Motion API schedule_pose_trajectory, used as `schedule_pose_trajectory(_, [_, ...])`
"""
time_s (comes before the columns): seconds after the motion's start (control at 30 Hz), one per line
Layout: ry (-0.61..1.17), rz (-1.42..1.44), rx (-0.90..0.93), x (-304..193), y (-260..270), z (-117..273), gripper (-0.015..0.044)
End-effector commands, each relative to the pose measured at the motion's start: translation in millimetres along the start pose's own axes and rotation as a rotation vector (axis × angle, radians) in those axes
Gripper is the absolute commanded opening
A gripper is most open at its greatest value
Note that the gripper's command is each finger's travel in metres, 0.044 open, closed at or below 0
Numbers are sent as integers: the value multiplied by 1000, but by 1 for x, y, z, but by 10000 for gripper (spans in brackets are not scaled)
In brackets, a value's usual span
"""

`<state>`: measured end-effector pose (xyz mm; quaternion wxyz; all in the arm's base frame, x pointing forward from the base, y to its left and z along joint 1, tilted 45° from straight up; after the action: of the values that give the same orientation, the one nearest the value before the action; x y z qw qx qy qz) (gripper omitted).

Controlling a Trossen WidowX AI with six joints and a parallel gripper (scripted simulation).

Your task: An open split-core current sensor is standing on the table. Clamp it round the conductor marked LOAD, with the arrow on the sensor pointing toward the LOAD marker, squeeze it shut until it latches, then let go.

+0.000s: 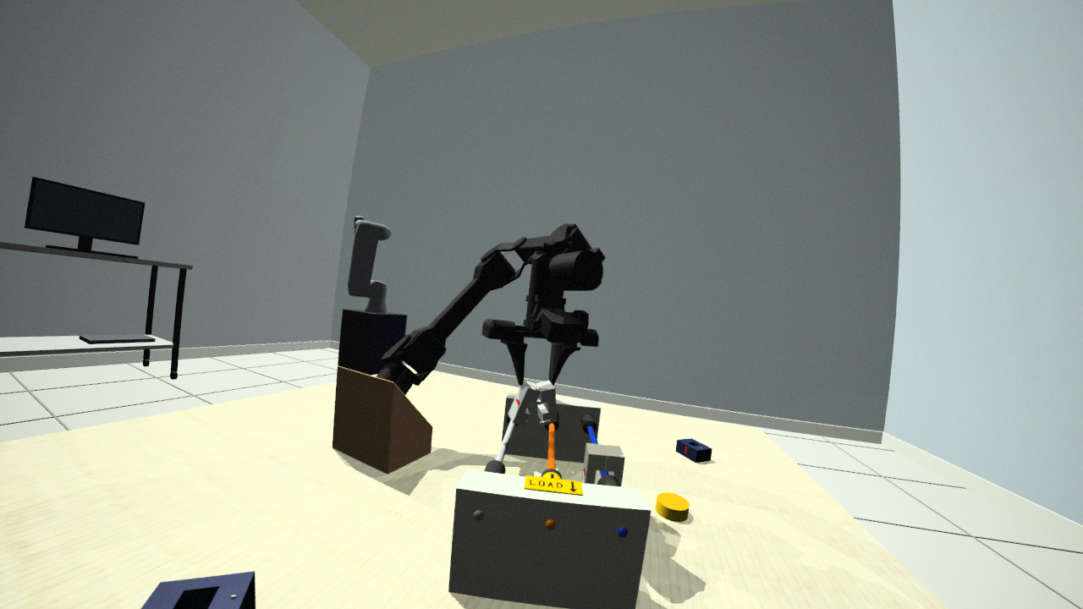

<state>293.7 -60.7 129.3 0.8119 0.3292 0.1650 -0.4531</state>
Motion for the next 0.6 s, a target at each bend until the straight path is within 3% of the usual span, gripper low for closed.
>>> schedule_pose_trajectory(0.0, [6, -117, 3, -2, 11, -2, 0])
schedule_pose_trajectory(0.33, [17, -384, 4, -9, 36, -6, 0])
schedule_pose_trajectory(0.57, [18, -402, 4, -10, 38, -9, 0])
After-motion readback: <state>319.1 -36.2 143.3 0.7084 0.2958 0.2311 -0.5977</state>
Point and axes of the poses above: the point midway between the two fingers, 35 mm back from their tips, its own z axis back along the fingers, its own y axis across the jaws, x = y × z, the point moved 2 cm from there along z, back along the fingers, and after that the axes turned 11 degrees about -z, right-handed, at the moved point
